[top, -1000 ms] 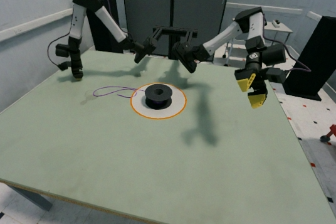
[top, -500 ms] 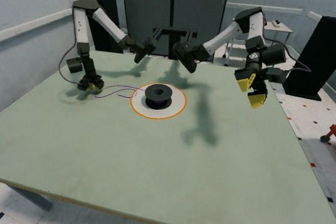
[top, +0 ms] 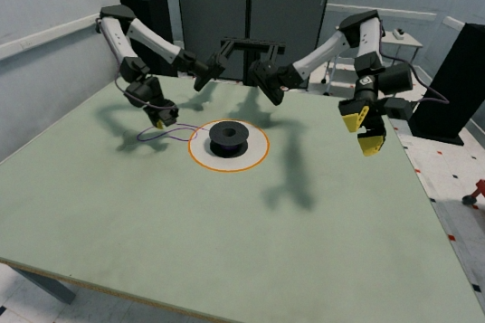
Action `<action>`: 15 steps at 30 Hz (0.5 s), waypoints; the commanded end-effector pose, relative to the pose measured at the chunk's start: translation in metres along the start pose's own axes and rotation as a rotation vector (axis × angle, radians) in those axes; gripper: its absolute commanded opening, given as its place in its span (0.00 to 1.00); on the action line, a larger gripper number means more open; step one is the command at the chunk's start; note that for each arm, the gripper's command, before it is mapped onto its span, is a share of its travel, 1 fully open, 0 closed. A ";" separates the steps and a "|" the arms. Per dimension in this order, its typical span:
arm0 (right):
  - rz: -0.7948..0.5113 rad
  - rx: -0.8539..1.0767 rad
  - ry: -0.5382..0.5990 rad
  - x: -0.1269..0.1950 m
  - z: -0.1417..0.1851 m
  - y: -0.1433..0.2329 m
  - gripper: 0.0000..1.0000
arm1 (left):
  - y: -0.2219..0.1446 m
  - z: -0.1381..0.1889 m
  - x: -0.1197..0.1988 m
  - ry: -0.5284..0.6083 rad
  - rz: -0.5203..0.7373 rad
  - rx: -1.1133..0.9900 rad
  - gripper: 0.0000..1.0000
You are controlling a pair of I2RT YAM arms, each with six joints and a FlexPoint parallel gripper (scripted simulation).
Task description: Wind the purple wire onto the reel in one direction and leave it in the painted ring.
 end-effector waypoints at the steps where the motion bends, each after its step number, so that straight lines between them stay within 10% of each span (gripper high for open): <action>1: 0.004 0.153 0.084 0.008 0.000 0.006 0.35 | -0.001 -0.002 -0.002 -0.017 0.014 -0.010 1.00; 15: 0.060 0.395 0.096 0.026 -0.018 0.024 0.30 | -0.001 -0.002 -0.002 -0.017 0.014 -0.010 1.00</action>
Point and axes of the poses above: on each arm, the point where the finger pads meet when closed, its own x axis back along the fingers, its own y axis across the jaws, z = x × y, the point moved 6 cm from there along x, back along the fingers
